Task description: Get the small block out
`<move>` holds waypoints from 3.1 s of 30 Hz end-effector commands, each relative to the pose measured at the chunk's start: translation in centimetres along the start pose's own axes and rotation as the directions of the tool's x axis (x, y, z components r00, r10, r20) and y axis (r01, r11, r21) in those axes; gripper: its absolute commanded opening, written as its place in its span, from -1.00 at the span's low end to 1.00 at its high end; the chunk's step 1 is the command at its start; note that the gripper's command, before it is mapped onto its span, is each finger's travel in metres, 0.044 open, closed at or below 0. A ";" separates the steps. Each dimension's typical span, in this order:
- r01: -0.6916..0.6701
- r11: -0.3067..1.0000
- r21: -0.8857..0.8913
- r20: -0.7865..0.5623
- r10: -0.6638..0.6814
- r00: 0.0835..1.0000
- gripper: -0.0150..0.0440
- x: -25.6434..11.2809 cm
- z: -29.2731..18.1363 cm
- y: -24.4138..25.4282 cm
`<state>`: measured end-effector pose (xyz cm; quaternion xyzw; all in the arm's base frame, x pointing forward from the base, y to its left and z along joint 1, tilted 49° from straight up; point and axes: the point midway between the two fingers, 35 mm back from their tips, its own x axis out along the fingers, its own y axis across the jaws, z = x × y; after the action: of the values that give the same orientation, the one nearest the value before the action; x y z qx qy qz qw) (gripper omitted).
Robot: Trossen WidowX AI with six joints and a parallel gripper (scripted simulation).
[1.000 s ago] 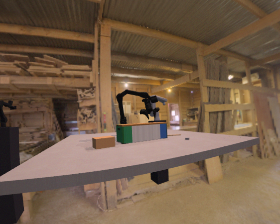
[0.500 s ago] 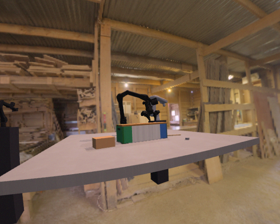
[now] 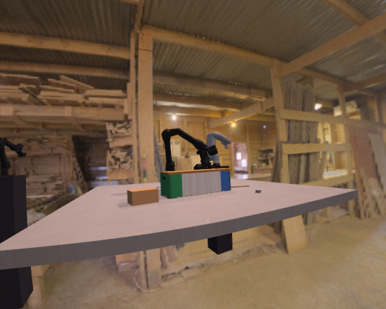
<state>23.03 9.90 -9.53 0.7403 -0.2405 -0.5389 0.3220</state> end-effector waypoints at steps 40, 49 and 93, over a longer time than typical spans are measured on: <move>-0.007 1.000 -0.007 -0.004 0.007 1.000 -0.15 5.3 2.1 0.3; -0.004 1.000 -0.006 -0.002 0.004 1.000 -0.49 3.6 1.2 0.1; 0.160 0.911 -0.381 -0.048 -0.192 0.980 -0.49 -9.3 -5.2 2.8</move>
<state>25.17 15.63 -0.38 0.7074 -0.0552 -0.5687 0.4161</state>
